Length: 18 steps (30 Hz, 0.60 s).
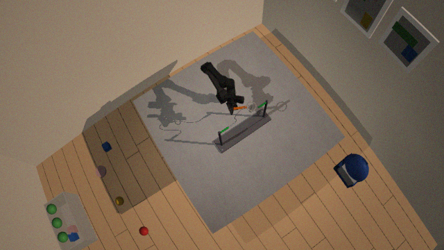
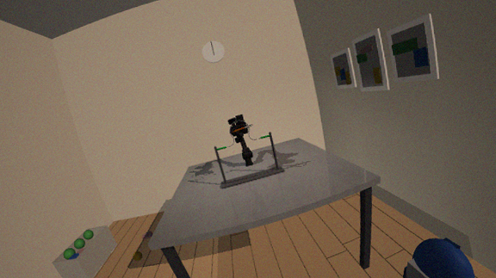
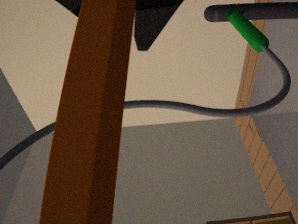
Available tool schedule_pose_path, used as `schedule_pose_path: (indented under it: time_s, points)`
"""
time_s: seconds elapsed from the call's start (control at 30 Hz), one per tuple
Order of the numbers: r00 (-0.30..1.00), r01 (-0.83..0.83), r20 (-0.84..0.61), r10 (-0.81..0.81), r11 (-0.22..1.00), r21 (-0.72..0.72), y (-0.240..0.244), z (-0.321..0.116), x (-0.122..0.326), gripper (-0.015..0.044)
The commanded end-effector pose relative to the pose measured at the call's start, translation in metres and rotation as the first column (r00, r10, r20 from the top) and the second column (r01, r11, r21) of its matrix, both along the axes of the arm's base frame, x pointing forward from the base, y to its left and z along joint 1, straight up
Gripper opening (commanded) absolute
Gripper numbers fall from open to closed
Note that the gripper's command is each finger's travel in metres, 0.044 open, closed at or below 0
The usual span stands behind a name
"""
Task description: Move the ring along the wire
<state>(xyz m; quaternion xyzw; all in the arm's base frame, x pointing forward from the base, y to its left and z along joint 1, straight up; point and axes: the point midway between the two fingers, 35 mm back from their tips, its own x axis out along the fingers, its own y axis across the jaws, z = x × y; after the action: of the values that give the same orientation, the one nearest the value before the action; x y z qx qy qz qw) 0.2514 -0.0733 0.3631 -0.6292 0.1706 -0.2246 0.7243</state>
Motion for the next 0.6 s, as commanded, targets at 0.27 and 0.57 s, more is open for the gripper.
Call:
schedule_pose_path:
  time_s: [0.27, 0.57]
  points:
    - [1.000, -0.002, -0.001, 0.002, 0.986, -0.167, 0.000, 0.007, 0.000, -0.0150]
    - [1.000, -0.001, -0.001, 0.000, 0.956, -0.292, 0.000, 0.014, 0.000, -0.0150]
